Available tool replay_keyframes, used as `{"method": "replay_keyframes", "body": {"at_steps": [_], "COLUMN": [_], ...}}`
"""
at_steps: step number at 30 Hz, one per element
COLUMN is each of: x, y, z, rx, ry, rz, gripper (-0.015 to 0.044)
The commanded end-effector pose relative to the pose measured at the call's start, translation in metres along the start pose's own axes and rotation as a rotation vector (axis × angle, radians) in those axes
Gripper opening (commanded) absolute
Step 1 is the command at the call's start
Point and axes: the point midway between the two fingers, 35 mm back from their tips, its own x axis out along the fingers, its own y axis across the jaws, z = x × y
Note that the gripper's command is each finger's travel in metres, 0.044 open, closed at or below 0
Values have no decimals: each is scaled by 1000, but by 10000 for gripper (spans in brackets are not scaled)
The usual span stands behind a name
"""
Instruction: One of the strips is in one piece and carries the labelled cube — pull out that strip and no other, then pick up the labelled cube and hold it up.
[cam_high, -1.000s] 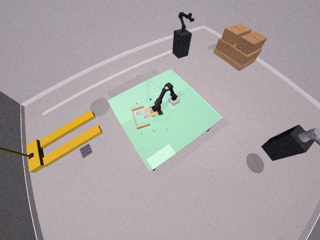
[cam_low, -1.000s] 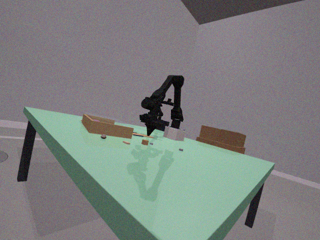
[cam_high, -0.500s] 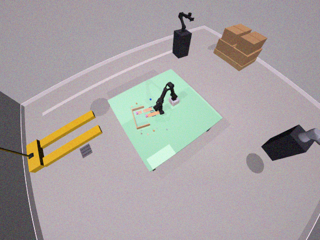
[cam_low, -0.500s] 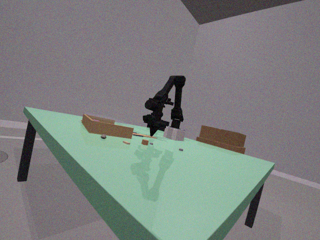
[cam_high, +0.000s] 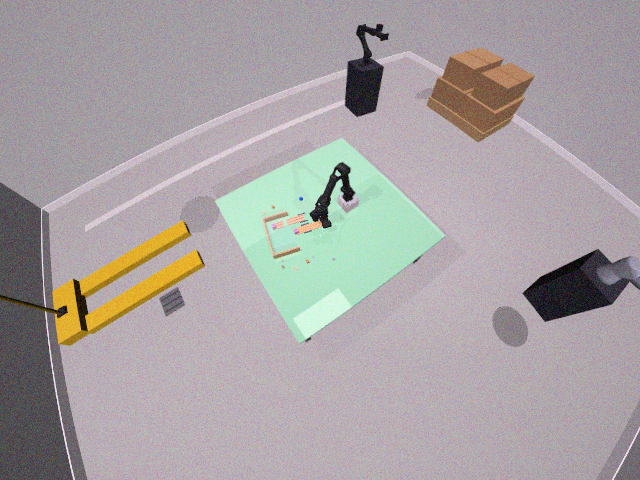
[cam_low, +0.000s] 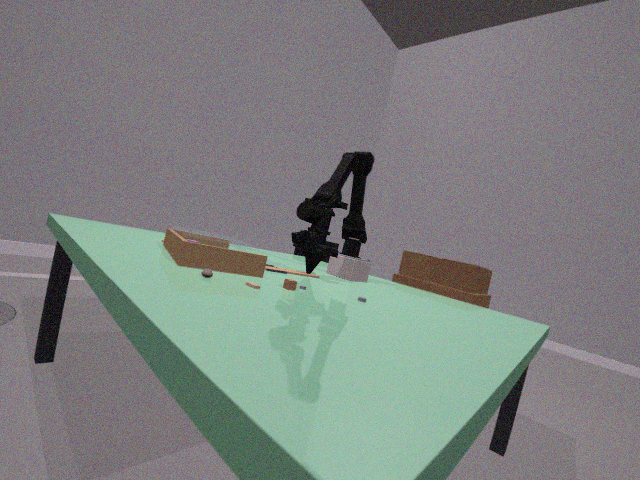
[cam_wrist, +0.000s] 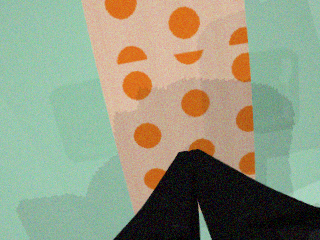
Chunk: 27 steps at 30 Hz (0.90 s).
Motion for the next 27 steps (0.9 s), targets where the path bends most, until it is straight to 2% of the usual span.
{"method": "replay_keyframes", "body": {"at_steps": [1, 27], "x": [4, 4], "y": [-2, -2], "z": [-15, -40], "rx": [2, 2], "ry": [27, 29], "rz": [-7, -6], "gripper": [0, 0]}}
